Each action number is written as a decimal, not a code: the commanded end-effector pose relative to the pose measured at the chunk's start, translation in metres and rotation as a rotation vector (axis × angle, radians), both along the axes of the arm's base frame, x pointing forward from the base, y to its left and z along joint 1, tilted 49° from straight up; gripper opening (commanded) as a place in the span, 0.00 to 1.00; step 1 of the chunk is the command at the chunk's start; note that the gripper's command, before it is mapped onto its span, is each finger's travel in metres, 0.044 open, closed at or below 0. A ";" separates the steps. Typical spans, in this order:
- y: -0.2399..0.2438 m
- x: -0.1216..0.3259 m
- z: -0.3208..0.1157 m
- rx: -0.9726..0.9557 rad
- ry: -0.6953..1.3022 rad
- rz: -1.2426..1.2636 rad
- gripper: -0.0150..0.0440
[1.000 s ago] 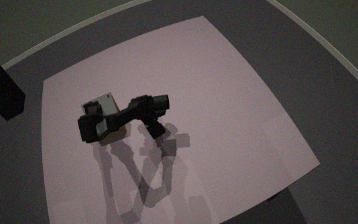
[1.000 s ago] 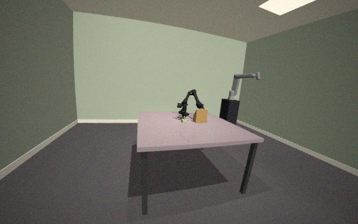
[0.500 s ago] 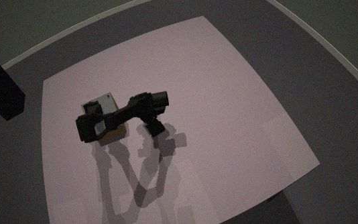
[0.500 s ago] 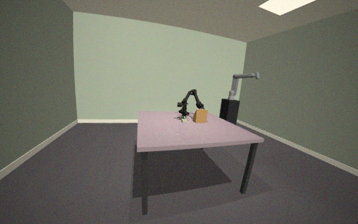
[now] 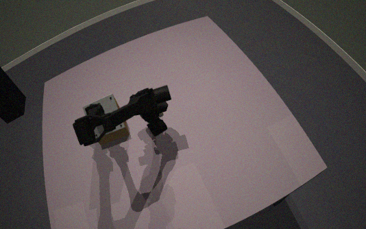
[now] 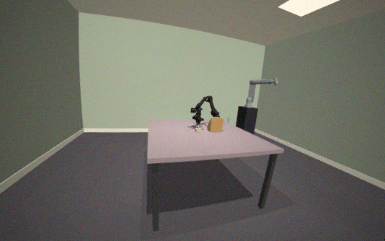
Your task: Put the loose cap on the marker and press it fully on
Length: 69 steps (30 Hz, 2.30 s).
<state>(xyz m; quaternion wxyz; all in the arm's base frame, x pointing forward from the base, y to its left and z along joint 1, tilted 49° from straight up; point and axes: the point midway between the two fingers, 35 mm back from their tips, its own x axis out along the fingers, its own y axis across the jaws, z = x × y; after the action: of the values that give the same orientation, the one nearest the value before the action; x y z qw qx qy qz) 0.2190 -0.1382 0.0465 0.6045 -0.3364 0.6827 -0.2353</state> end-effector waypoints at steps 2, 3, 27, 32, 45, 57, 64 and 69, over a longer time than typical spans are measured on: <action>0.008 0.001 0.011 -0.008 -0.008 -0.001 0.25; 0.009 0.001 0.012 -0.009 -0.008 -0.001 0.25; 0.068 0.028 -0.014 0.022 -0.011 0.006 0.25; 0.083 0.032 -0.020 0.022 -0.010 0.005 0.25; 0.123 0.037 -0.039 0.005 -0.010 0.001 0.25; 0.125 0.036 -0.046 -0.001 -0.011 0.000 0.25; 0.119 0.037 -0.052 0.000 -0.011 0.000 0.25; 0.113 0.037 -0.058 0.000 -0.011 0.000 0.25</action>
<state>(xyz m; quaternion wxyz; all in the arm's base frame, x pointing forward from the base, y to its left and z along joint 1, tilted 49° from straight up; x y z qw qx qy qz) 0.2564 -0.0205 -0.0071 0.6101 -0.3316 0.6794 -0.2374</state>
